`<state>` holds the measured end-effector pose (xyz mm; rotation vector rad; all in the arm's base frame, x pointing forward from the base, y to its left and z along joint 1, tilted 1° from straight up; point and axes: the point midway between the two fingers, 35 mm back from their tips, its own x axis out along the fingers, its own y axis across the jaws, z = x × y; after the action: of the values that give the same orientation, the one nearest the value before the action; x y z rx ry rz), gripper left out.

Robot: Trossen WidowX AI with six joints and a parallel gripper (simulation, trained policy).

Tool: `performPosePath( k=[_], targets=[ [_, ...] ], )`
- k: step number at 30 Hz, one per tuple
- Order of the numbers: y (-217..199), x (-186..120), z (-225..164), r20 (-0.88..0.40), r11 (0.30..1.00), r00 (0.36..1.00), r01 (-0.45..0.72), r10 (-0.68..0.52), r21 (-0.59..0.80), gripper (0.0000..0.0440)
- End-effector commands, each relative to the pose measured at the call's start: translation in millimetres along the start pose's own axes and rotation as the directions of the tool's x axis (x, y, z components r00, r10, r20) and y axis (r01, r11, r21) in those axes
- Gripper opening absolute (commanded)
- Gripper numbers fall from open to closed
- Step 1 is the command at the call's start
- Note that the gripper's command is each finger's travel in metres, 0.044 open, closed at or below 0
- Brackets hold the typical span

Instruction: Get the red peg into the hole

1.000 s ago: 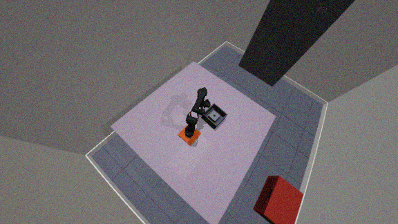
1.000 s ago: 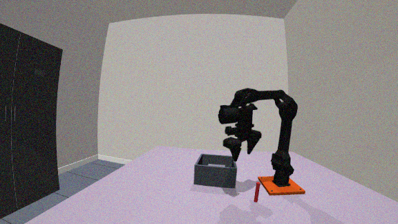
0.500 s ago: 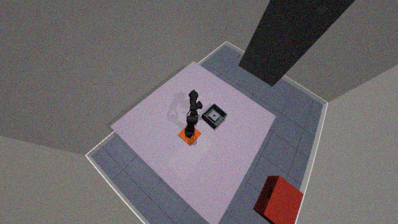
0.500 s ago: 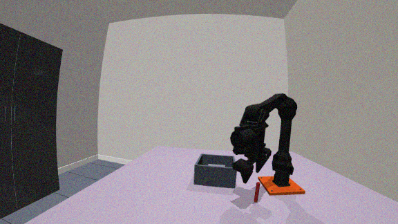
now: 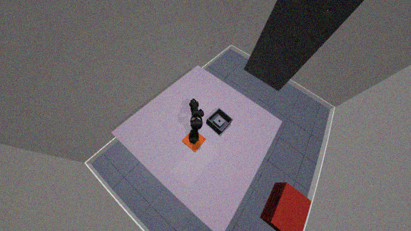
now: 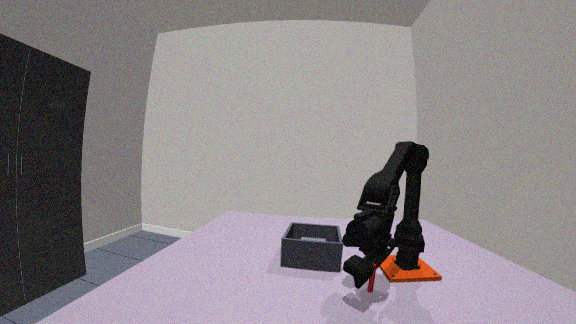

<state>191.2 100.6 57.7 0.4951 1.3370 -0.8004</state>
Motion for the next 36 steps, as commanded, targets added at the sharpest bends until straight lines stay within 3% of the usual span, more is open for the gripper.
performPosePath(
  k=[1,15,20,36],
  targets=[
    [-1,8,-3,0.005,1.000,1.000,0.009,-0.009,-0.023,0.0368],
    [-11,23,-8,-0.012,0.995,0.996,0.084,-0.085,-0.054,0.0018],
    [-16,4,9,0.052,0.994,0.995,0.089,-0.086,-0.066,0.0000],
    [-37,-60,53,0.166,0.997,0.984,0.067,-0.061,-0.030,0.0000]
  ],
)
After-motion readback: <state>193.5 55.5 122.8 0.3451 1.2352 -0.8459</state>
